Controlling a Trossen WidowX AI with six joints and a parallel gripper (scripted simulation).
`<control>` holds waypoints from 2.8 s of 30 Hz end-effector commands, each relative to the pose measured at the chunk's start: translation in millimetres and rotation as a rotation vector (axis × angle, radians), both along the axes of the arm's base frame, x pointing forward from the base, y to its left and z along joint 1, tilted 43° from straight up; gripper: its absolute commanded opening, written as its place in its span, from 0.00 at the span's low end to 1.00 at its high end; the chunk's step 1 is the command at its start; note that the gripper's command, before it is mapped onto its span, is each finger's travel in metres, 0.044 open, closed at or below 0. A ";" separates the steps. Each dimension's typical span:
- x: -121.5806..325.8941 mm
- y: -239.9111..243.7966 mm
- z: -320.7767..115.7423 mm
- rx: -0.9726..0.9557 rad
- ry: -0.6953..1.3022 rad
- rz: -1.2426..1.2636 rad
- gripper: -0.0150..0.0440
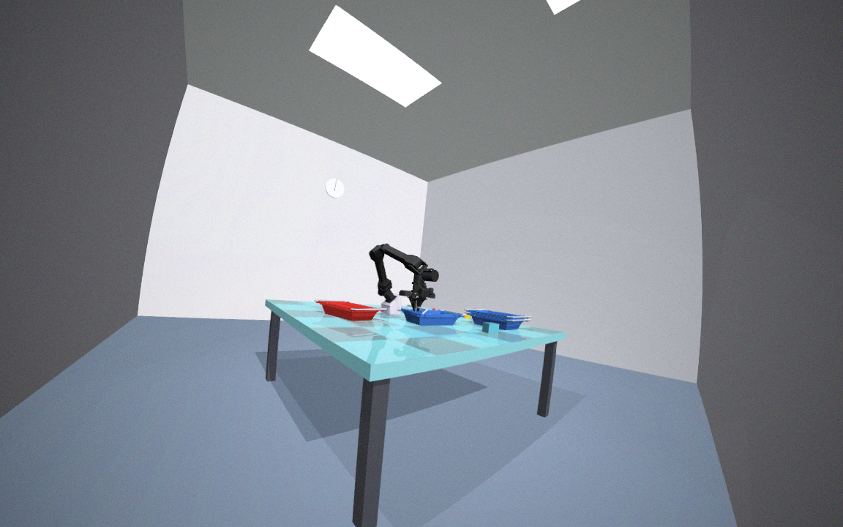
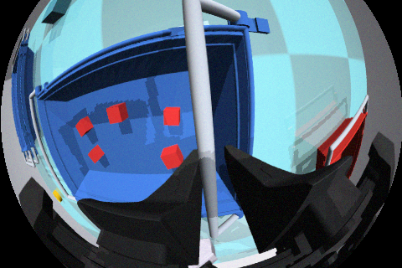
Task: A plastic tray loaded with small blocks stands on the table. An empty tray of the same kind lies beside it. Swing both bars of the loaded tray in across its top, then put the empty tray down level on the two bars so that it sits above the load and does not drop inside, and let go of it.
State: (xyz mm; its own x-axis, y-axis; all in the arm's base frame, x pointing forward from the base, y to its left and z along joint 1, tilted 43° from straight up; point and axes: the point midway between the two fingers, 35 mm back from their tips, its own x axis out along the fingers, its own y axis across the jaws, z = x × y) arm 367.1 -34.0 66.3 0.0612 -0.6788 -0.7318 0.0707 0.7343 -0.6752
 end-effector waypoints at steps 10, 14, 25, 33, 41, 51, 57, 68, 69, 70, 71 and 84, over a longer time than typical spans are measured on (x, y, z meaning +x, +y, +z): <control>-1.1 22.0 17.6 0.002 0.004 -0.008 0.40; -2.0 27.3 25.6 0.002 0.004 -0.008 0.40; -0.6 23.4 16.7 0.003 0.005 0.002 0.40; -0.6 23.4 16.7 0.003 0.005 0.002 0.40; -0.6 23.4 16.7 0.003 0.005 0.002 0.40; -4.8 78.7 74.8 0.003 0.007 0.001 0.40; 17.8 101.7 17.5 0.013 0.003 0.007 0.40; 24.2 198.8 -110.9 0.020 0.005 0.008 0.40; 21.6 206.0 -123.0 0.019 0.003 0.003 0.40; 18.8 212.3 -134.4 0.019 0.002 -0.002 0.40; 16.6 216.6 -142.3 0.018 0.001 -0.005 0.40; 16.4 213.5 -154.2 0.017 0.000 -0.007 0.40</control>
State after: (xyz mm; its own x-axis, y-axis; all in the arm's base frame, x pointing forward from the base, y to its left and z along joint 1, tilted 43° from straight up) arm 383.8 184.9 -78.7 0.0656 -0.6635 -0.7453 0.0726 0.7481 -0.6596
